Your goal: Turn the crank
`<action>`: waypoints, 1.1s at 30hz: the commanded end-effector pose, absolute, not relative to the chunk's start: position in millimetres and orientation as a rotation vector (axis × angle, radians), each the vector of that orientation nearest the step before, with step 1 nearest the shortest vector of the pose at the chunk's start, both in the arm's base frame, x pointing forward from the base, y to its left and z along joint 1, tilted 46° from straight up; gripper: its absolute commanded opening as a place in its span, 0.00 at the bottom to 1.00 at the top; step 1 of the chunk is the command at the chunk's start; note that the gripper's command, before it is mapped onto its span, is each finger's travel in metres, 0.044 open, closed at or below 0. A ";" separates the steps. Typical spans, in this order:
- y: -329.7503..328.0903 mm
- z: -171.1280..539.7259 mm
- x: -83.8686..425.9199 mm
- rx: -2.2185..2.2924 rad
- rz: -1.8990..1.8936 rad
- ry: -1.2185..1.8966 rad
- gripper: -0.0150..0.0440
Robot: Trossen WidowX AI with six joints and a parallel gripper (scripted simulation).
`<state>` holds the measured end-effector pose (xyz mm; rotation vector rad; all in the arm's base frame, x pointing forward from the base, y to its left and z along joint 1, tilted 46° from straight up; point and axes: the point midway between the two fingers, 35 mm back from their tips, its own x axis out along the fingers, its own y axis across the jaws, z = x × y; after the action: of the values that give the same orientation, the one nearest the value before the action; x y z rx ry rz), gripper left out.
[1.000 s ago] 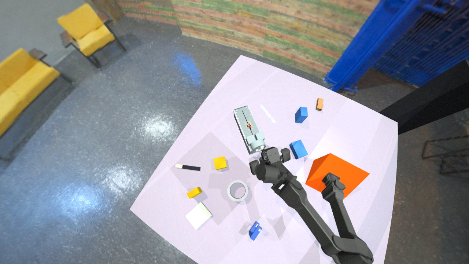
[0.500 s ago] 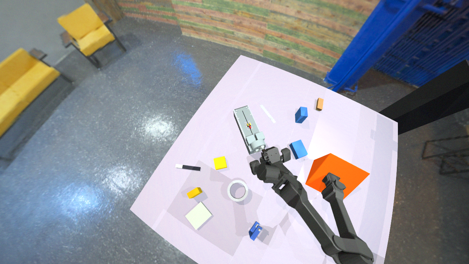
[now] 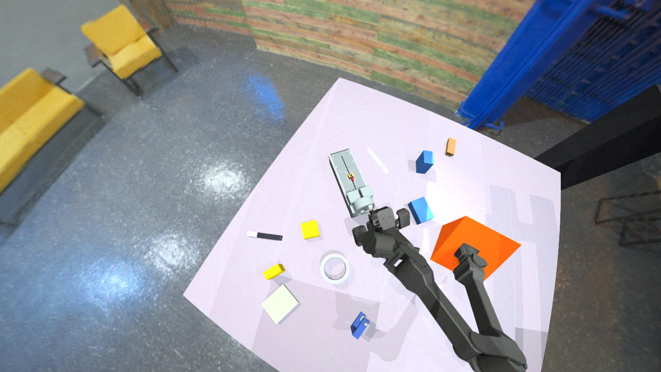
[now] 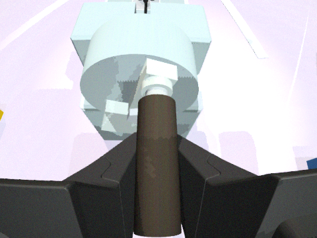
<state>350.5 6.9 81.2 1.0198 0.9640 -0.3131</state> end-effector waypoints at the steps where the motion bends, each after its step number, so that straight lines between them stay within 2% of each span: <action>1: 4.4 74.1 345.0 1.017 -0.332 0.979 0.25; 33: 4.9 69.0 343.0 1.017 -0.332 0.979 0.25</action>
<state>348.1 6.2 76.6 1.0211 0.9634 -0.3156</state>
